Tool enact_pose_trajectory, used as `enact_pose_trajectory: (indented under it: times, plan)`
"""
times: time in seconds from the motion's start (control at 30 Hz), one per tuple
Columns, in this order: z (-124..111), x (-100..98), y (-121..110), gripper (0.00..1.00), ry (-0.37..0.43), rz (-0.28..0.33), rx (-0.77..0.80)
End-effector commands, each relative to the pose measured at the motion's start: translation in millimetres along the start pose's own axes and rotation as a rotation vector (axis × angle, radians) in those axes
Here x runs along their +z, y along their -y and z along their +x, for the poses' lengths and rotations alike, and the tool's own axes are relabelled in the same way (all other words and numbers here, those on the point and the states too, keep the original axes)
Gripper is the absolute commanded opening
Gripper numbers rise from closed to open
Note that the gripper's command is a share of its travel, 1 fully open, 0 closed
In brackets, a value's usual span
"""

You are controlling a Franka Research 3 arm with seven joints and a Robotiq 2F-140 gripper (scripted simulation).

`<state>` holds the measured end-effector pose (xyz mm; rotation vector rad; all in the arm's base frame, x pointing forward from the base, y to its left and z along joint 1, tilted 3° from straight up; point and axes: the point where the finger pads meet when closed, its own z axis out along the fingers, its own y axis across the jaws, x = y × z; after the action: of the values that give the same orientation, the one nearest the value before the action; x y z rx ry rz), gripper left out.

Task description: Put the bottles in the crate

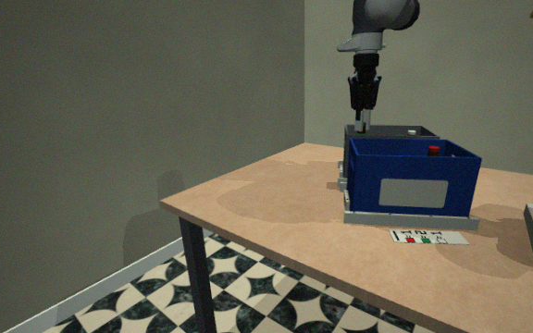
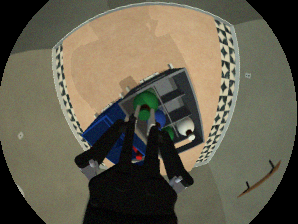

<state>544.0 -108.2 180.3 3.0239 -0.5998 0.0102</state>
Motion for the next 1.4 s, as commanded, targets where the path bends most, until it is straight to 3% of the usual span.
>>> enact_pose_trajectory:
  times: [0.0,1.37]
  plan:
    - [1.2,-10.4,2.4,0.0,-0.006,0.003,-0.006]
    - [0.9,-72.1,2.3,0.0,-0.006,0.003,-0.006]
